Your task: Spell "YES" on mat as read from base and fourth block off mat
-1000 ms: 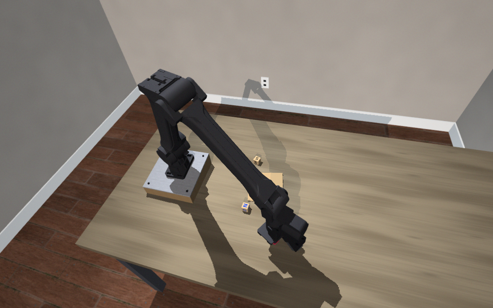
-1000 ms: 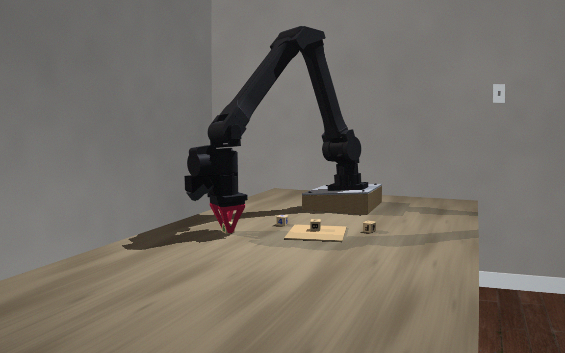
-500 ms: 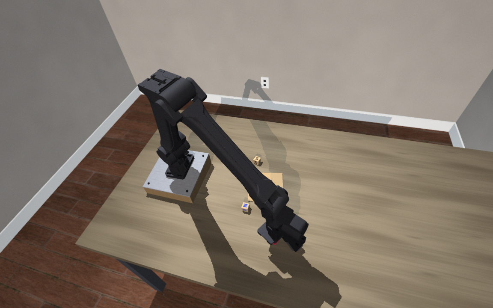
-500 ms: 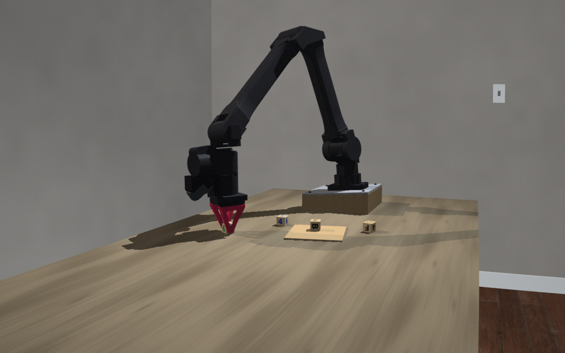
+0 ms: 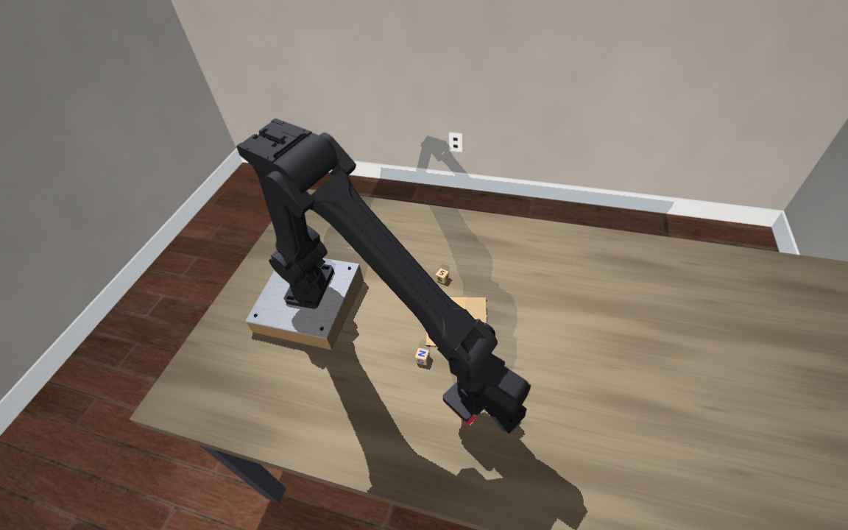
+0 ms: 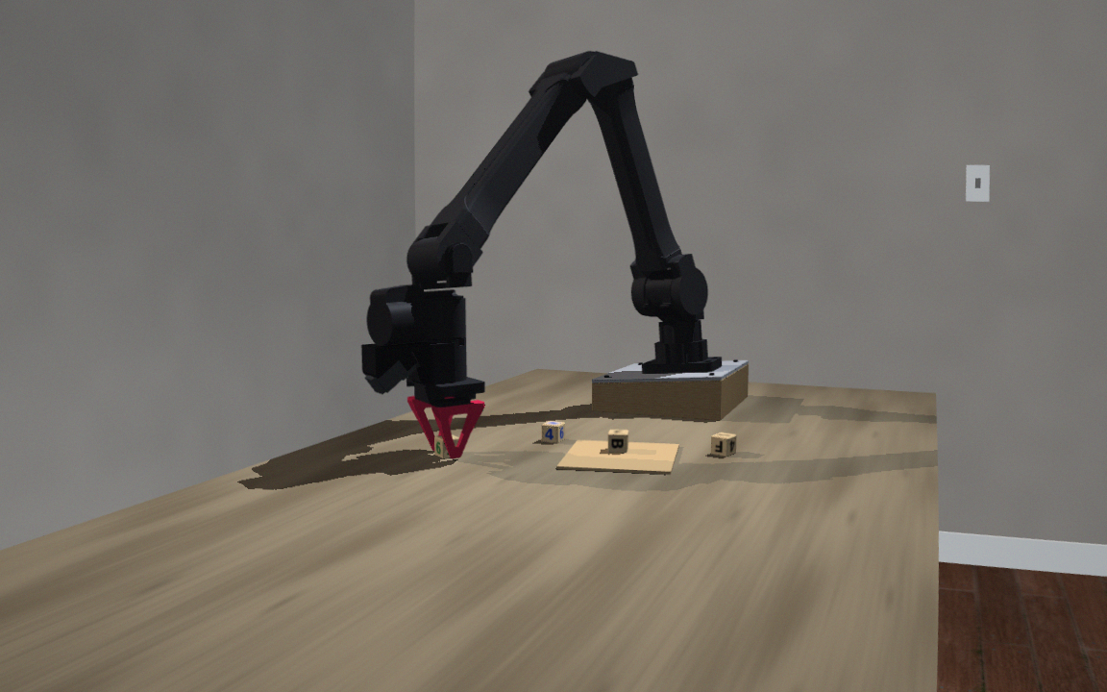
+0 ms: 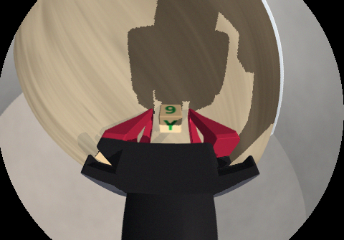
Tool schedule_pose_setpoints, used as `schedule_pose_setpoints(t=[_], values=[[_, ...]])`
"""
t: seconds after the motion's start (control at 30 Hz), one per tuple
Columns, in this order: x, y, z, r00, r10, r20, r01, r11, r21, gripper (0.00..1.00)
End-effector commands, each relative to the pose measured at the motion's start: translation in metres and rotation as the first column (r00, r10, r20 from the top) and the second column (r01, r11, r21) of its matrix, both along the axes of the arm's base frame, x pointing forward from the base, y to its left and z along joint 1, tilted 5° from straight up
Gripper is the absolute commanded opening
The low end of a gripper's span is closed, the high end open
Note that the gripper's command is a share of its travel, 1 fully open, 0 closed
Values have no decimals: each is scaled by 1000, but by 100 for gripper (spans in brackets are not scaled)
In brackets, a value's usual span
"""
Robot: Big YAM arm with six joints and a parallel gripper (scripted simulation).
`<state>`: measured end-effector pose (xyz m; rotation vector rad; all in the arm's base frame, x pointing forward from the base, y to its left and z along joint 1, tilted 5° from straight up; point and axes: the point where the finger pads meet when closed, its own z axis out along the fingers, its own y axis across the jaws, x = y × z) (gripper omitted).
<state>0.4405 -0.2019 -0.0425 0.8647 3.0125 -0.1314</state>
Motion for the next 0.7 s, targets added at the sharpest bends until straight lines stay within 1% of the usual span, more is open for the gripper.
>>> schedule_pose_setpoints(t=[0.0,0.1,0.13,0.2,0.23,0.53,0.6,0.67], values=[[3,-6,7,1000,4,23,-3,1000,-14,52],[3,-6,7,1000,4,23,-3,1000,-14,52],[3,-6,7,1000,4,23,-3,1000,-14,61],[3,-6,7,1000,4,23,-3,1000,-14,61],[3,-6,7,1000,4,23,-3,1000,-14,70],[3,-6,7,1000,4,23,-3,1000,-14,70],[3,-5,12,1000,4,25,-3,1000,-14,70],[3,-5,12,1000,4,25,-3,1000,-14,70]])
